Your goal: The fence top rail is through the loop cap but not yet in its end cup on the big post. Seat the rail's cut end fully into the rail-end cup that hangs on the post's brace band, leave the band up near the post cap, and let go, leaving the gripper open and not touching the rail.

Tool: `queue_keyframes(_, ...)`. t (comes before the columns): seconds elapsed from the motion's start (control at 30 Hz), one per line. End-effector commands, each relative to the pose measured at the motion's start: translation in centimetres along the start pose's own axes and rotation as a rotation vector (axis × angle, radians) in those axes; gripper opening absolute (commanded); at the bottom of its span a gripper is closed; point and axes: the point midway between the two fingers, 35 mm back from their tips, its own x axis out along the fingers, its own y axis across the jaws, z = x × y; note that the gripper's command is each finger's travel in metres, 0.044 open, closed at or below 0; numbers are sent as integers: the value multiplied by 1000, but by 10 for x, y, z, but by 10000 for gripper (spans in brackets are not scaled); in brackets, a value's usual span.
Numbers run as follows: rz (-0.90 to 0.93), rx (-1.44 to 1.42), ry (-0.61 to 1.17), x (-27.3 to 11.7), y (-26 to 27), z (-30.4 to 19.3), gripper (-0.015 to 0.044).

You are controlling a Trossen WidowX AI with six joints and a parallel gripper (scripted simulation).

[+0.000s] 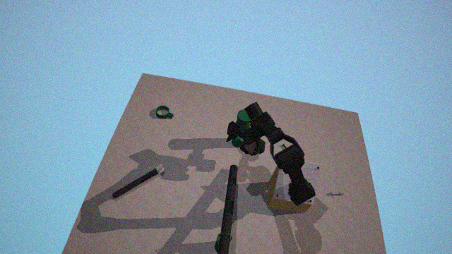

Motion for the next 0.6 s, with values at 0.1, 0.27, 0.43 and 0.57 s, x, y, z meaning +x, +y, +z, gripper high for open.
queue_keyframes(0.1, 0, -4, -8, -16, -8, 21, 440)
queue_keyframes(0.27, 0, -5, -9, -22, -10, 28, 440)
queue_keyframes(0.43, -3, 134, 1, -30, -18, 33, 440)
queue_keyframes(0.57, -2, 521, 6, -52, -31, 59, 440)
